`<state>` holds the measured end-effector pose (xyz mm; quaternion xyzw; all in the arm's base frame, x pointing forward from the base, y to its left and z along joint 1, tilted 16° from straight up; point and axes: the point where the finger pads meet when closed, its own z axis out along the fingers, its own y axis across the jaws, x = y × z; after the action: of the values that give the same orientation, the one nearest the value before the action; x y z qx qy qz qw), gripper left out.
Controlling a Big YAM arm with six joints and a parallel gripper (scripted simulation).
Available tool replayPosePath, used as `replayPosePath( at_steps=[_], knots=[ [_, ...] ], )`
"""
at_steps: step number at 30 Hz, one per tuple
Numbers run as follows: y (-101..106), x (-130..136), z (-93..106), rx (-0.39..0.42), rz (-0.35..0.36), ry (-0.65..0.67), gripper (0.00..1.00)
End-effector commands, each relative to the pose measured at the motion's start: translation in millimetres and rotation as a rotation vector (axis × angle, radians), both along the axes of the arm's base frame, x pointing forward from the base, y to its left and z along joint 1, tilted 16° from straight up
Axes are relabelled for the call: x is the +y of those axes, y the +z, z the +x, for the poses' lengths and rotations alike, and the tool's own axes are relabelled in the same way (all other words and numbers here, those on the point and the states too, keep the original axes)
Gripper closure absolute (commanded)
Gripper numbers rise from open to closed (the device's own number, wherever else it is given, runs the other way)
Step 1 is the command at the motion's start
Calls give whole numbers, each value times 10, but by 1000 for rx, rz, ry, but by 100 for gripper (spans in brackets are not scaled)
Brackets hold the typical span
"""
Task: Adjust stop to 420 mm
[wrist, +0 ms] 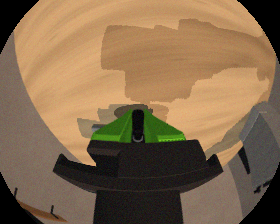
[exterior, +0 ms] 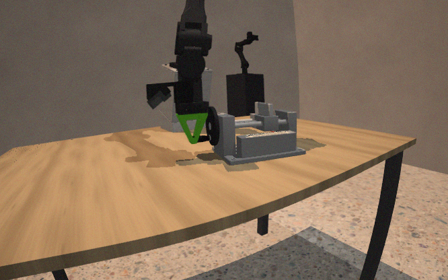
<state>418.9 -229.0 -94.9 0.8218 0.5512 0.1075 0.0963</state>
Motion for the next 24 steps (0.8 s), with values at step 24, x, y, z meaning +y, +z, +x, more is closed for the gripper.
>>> replayPosePath(
  at_steps=[24],
  knots=[
    [77,-107,399,3,0,1,94]
  ],
)
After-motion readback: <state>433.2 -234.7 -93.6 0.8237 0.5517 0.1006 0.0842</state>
